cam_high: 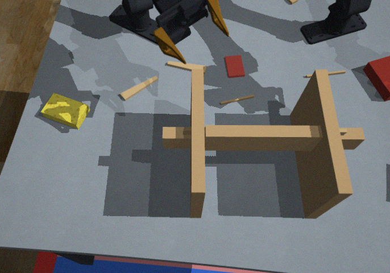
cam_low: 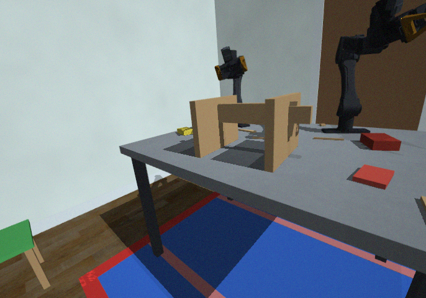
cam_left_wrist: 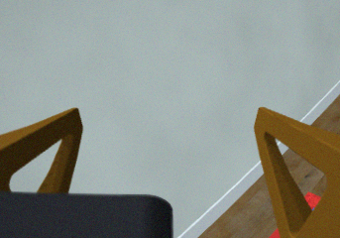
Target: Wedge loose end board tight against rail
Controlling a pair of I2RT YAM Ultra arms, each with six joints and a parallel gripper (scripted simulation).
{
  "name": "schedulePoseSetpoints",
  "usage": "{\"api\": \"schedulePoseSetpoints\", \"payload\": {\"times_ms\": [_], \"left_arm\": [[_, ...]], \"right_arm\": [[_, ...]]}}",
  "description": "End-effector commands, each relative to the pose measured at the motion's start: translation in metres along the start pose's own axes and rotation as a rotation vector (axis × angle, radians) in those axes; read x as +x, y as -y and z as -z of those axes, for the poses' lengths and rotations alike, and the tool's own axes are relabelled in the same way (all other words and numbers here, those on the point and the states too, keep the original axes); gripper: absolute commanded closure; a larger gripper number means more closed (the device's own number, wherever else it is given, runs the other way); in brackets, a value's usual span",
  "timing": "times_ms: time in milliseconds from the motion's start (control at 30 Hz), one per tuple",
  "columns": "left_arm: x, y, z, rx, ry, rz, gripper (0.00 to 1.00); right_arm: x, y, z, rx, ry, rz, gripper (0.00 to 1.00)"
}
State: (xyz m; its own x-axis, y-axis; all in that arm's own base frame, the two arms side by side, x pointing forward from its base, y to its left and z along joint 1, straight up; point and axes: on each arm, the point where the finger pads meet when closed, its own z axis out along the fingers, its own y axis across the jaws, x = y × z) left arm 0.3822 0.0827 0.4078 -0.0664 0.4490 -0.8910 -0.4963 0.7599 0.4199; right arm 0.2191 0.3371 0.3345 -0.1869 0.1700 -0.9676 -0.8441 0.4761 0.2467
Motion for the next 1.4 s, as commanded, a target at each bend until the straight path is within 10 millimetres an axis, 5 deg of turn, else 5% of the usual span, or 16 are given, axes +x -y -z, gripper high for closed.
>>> {"api": "schedulePoseSetpoints", "payload": {"times_ms": [0,367,467,900,1033,1367], "left_arm": [[-0.025,-0.009,0.004,0.021,0.052,0.069,0.00],[-0.032,0.004,0.008,0.131,0.058,0.159,0.00],[-0.033,0.006,0.008,0.136,0.059,0.162,0.00],[-0.042,0.021,0.017,0.271,0.052,0.277,0.00],[-0.043,0.023,0.018,0.285,0.051,0.289,0.00],[-0.048,0.032,0.027,0.384,0.028,0.380,0.00]], "right_arm": [[-0.040,0.016,0.008,0.058,0.074,0.038,0.00],[-0.072,0.087,0.025,0.266,0.097,0.103,0.00],[-0.074,0.088,0.025,0.260,0.100,0.105,0.00],[-0.114,0.166,0.071,0.535,0.122,0.178,0.00],[-0.119,0.172,0.076,0.548,0.127,0.186,0.00],[-0.148,0.220,0.127,0.764,0.130,0.236,0.00]]}}
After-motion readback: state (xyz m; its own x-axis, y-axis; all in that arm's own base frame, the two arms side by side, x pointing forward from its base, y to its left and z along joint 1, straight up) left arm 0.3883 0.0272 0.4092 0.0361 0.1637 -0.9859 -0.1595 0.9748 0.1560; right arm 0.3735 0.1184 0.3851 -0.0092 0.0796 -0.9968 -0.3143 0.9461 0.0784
